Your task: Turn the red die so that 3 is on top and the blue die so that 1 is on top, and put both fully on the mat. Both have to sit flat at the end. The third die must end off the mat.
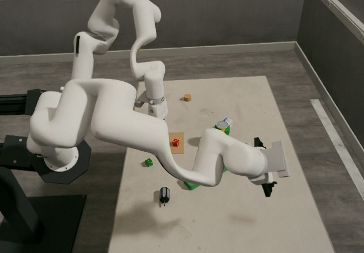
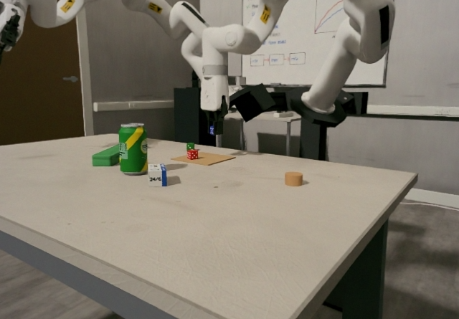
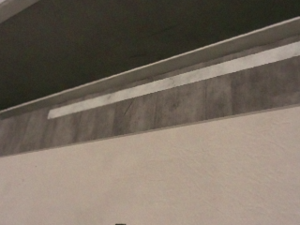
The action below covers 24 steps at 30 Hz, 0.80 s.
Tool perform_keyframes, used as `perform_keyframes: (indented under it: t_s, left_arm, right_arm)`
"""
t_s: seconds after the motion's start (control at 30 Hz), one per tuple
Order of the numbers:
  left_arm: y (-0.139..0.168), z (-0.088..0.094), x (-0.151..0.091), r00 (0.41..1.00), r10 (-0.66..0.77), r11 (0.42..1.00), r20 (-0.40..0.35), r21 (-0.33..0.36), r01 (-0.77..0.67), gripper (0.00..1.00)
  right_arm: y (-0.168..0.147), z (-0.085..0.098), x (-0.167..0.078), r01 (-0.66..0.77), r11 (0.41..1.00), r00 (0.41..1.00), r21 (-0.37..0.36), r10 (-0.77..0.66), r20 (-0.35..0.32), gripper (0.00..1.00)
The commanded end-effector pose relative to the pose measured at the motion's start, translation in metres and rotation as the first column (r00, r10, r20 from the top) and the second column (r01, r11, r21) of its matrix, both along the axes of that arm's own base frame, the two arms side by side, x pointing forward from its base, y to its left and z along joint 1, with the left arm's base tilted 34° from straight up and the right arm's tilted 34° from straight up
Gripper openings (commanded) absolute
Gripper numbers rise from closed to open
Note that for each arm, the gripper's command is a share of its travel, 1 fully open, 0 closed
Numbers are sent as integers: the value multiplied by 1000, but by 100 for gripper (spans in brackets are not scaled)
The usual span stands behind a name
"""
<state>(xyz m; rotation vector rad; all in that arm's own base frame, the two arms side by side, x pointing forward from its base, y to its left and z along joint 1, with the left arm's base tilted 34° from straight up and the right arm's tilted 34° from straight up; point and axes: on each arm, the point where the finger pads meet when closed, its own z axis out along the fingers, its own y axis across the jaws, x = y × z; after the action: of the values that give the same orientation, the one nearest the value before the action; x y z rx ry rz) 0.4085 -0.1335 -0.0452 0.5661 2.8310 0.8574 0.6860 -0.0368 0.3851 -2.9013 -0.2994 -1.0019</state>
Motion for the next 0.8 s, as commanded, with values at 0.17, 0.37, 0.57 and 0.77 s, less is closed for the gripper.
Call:
perform_keyframes:
  t_s: [0.17, 0.37, 0.57, 0.77]
  left_arm:
    - [17, -29, 10, 1000, -1, 1000, 4, -2, 2, 22]
    - [27, -46, 15, 1000, -1, 1000, 4, -2, 2, 22]
    - [31, -52, 17, 1000, -1, 1000, 4, -2, 2, 22]
    - [31, -52, 17, 1000, -1, 1000, 4, -2, 2, 22]
  right_arm:
    - [1, 3, 0, -1, 1000, 1000, -1, 1, 5, 100]
    - [1, 3, 0, -1, 1000, 1000, -1, 1, 5, 100]
    - [1, 3, 0, -1, 1000, 1000, -1, 1, 5, 100]
    - [1, 3, 0, -1, 1000, 1000, -1, 1, 5, 100]
